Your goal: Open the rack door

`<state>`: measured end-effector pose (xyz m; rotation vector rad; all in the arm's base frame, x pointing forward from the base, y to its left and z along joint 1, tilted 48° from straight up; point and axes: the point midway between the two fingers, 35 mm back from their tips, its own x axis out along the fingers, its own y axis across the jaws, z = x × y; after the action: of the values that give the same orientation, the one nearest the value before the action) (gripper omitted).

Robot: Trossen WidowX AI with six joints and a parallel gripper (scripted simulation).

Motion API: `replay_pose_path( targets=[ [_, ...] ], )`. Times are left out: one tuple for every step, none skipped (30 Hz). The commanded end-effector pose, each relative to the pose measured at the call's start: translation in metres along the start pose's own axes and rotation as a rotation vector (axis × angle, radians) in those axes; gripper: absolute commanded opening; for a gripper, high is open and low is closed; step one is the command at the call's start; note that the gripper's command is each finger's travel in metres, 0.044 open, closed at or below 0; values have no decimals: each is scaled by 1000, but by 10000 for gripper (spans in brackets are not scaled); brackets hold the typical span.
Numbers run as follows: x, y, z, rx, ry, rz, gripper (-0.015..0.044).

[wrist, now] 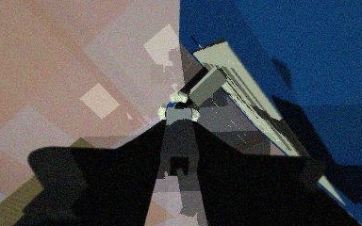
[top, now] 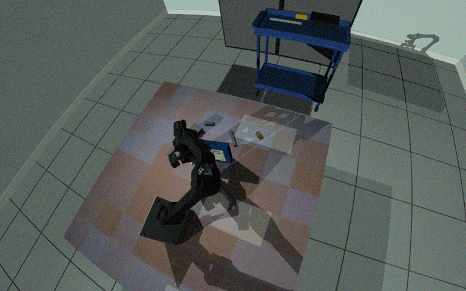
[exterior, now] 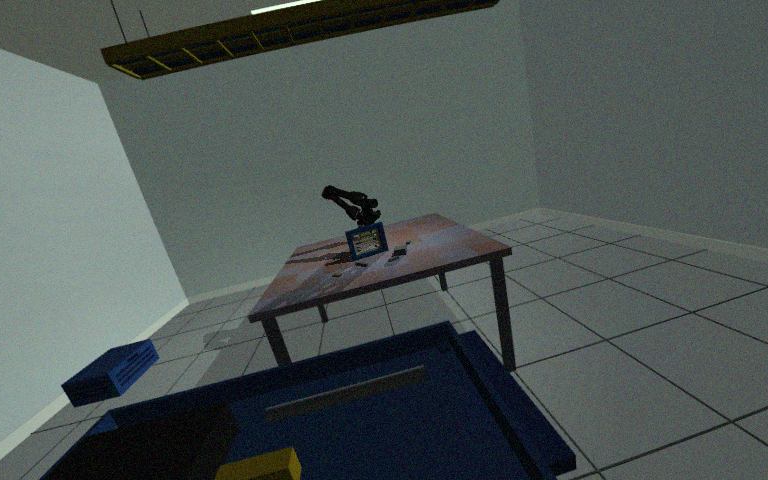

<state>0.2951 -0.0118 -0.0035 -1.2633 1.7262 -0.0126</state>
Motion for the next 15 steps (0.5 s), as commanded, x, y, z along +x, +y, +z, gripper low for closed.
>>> replay_pose_path(
  targets=[
    [1,0,0,-197,1,-2,9],
    [1,0,0,-246,1,-2,9],
    [1,0,0,-296,1,-2,9],
    [1,0,0,-345,2,-2,9],
    [1,0,0,-394,2,-2,9],
    [1,0,0,-444,2,-2,9],
    [1,0,0,-493,2,-2,9],
    [1,0,0,-542,2,-2,9],
    [1,0,0,-591,2,-2,9],
    [1,0,0,-641,2,-2,9],
    [1,0,0,-690,2,-2,9],
    [1,0,0,-739,2,-2,9],
    [1,0,0,-789,2,-2,9],
    [1,0,0,-838,2,-2,9],
    [1,0,0,-887,2,-2,9]
  ],
)
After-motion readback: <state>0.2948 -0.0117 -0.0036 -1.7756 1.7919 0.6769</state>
